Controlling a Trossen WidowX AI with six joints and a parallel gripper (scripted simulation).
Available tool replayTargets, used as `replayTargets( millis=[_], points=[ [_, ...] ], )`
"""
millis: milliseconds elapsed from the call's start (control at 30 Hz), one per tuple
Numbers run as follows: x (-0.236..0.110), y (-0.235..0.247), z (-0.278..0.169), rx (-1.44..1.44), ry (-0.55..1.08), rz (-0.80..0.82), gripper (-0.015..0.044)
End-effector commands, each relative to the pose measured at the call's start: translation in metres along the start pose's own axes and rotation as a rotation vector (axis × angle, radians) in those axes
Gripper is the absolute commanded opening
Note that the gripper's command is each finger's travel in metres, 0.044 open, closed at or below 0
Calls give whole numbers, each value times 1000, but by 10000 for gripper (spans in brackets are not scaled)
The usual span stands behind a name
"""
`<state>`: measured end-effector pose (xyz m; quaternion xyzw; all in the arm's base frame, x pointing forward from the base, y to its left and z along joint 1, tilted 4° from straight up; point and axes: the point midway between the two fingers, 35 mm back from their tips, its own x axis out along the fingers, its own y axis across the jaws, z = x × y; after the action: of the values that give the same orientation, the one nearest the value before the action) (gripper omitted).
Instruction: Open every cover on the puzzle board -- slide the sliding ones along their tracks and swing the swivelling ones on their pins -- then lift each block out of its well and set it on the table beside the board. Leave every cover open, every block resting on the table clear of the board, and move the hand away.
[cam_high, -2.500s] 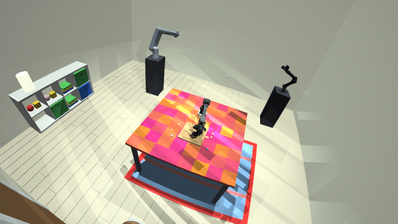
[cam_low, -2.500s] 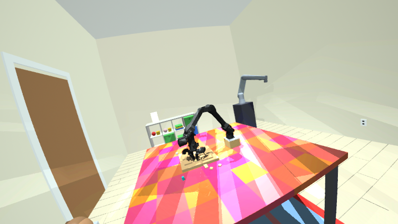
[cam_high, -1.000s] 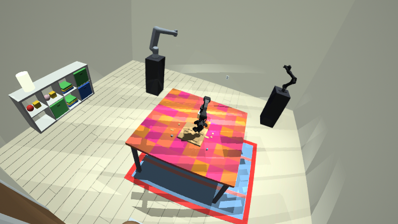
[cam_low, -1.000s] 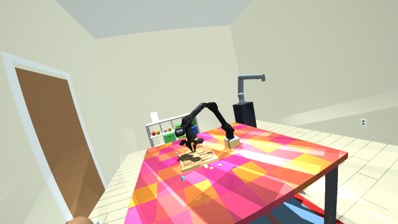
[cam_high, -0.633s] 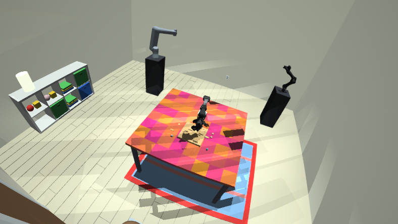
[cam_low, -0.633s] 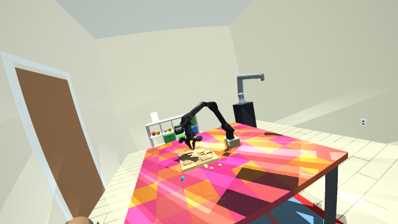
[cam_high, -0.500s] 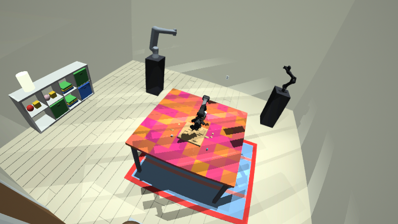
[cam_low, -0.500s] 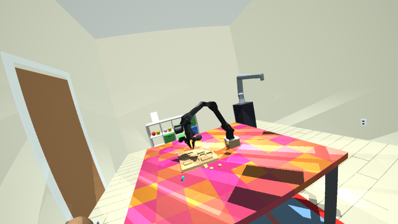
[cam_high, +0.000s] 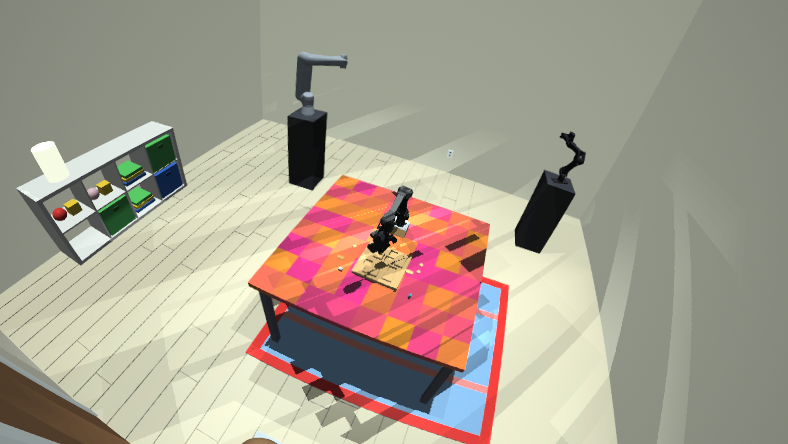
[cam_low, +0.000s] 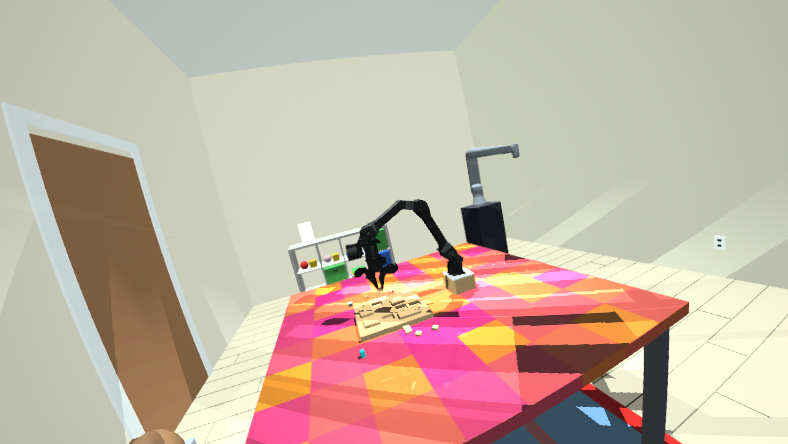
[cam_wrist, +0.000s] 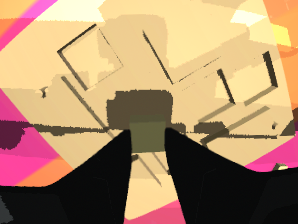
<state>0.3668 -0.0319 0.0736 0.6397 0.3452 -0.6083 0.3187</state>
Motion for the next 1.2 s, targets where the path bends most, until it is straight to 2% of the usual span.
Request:
replayTargets(
  millis=[0, 1167],
  points=[
    [0, 4, 15, -4, -6, 2, 80],
    [-1, 11, 153, -3, -21, 2, 80]
  ],
)
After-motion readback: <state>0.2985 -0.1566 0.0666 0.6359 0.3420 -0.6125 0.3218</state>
